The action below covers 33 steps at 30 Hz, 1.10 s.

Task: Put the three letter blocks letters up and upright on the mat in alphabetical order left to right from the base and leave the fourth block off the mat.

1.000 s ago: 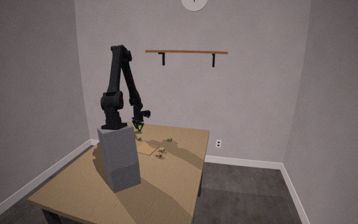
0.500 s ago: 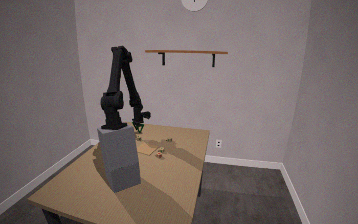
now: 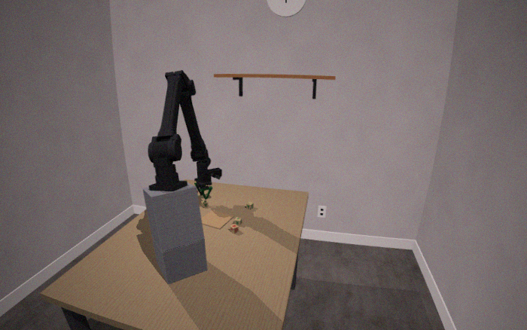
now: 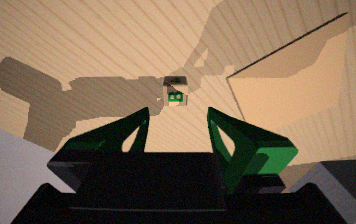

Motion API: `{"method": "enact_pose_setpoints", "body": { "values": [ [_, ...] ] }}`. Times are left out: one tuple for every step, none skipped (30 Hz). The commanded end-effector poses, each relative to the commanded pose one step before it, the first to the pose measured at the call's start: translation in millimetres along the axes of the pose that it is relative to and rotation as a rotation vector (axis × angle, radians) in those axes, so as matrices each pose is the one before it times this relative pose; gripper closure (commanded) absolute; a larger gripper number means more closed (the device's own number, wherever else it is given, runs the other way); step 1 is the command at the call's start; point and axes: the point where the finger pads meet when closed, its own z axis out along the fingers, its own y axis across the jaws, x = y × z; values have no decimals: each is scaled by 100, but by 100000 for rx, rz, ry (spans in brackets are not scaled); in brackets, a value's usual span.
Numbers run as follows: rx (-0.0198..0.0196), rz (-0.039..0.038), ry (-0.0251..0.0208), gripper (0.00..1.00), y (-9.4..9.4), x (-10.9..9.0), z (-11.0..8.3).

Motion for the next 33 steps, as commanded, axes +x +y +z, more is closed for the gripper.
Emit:
{"method": "enact_pose_setpoints", "body": {
  "values": [
    [-2947,-356,-2363,35,1937,-778,471],
    [14,109,-19,35,-38,-49,148],
    [13,76,-12,35,-27,-31,144],
    [11,3,3,35,-6,2,143],
    [9,-76,19,35,15,37,140],
    [3,-104,33,35,23,50,135],
    [3,-100,30,35,22,47,127],
    [7,-36,10,35,4,16,117],
    [6,13,1,35,-10,-7,106],
    [8,76,-14,35,-28,-36,95],
    [8,101,-20,35,-34,-48,85],
    [0,0,0,35,0,0,0],
    [0,0,0,35,0,0,0],
    [533,220,291,35,-202,-29,69],
    [-288,-46,-170,35,84,-20,76],
    [-235,-53,-135,35,70,-13,67],
    [3,-49,11,35,10,21,58],
    [3,-44,9,35,8,18,50],
    [149,-18,102,35,-29,38,41],
    [57,-22,42,35,-8,21,34],
    [-55,-28,-32,35,18,0,26],
    [8,-13,7,35,1,7,19],
    [86,-3,58,35,-19,18,14],
    [26,-6,19,35,-5,7,8],
    [-19,-3,-13,35,4,-4,4],
    [-7,0,-5,35,1,-3,1],
    [-1,3,-2,35,-1,-2,0],
    [0,1,0,35,0,-1,0],
    [0,0,0,35,0,0,0],
    [0,0,0,35,0,0,0],
    [-1,-3,0,35,0,0,0],
    [0,0,0,35,0,0,0],
    [0,0,0,35,0,0,0]
  ]
}}
